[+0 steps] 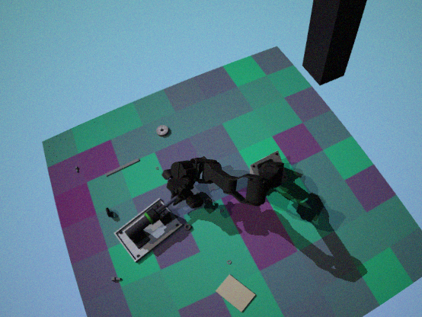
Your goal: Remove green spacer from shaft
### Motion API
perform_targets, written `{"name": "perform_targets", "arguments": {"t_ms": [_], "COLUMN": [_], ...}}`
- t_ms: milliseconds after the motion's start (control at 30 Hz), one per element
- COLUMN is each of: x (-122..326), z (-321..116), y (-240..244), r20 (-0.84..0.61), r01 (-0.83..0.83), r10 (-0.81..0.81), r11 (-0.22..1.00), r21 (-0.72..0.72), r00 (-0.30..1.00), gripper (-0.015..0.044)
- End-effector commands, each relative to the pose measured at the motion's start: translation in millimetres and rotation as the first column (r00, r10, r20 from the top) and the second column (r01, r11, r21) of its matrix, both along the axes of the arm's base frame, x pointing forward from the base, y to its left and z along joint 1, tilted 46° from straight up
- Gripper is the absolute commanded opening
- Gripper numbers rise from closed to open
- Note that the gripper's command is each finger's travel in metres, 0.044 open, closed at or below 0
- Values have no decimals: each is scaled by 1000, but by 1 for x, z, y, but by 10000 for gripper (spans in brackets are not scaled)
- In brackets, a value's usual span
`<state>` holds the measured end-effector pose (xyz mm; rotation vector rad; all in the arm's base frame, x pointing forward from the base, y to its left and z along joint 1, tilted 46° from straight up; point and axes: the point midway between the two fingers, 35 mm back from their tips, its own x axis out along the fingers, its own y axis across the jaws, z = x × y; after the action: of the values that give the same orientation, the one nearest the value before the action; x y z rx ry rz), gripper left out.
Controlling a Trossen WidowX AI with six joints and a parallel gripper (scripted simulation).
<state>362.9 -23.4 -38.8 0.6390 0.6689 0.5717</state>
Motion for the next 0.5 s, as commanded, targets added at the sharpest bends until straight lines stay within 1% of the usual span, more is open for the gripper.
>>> {"name": "perform_targets", "arguments": {"t_ms": [0, 467], "x": [-2, -4], "z": [0, 0], "y": [0, 0], "r20": [0, 0], "r01": [-2, -2], "r10": [2, 2], "r11": [1000, 1000], "r21": [3, 3], "r00": [1000, 1000], "gripper": [0, 0]}}
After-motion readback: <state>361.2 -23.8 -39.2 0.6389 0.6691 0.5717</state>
